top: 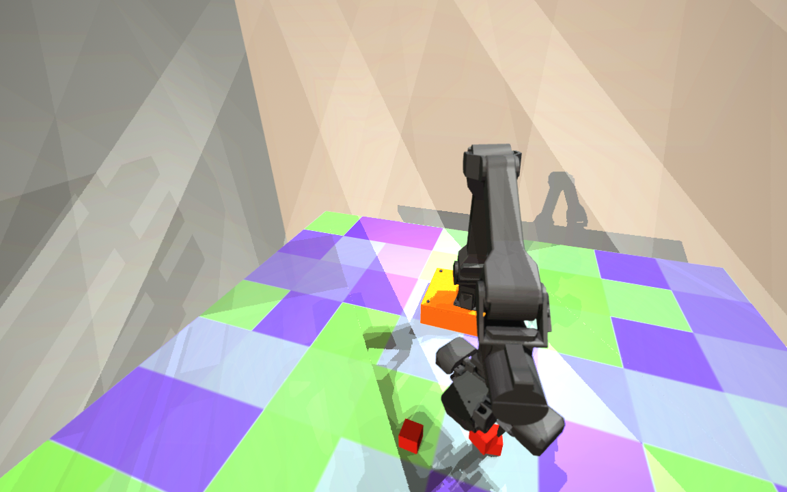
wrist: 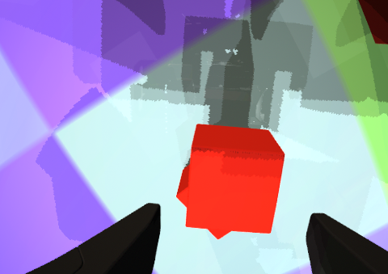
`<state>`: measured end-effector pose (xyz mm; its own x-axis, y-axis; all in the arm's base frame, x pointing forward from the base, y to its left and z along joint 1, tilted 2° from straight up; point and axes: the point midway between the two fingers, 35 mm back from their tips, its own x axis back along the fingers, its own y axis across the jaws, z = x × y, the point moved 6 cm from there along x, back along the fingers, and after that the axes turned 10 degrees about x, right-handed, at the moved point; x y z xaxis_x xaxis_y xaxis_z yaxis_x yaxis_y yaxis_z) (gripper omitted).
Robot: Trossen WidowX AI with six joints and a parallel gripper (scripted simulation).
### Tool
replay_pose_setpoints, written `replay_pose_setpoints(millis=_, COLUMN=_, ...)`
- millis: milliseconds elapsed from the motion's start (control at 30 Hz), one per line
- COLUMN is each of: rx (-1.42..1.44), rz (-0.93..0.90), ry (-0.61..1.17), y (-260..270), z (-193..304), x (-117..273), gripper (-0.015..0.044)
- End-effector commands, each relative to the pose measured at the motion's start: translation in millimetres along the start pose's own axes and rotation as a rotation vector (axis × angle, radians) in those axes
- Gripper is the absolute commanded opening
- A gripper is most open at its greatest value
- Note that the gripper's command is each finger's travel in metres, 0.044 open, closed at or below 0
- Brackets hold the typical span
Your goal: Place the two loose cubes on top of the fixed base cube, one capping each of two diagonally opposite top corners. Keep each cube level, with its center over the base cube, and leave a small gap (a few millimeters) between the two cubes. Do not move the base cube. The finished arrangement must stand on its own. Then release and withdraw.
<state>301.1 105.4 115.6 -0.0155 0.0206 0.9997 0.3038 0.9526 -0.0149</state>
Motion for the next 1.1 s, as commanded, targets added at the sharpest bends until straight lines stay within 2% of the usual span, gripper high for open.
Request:
replay_pose_setpoints(millis=0, rx=0.094, rz=0.001, ry=0.001, y=-4, z=-4, x=2, gripper=0.0265)
replay_pose_setpoints(millis=1067, rx=1.604, rz=0.006, ry=0.000, y=-72, z=-55, x=34, gripper=0.0265)
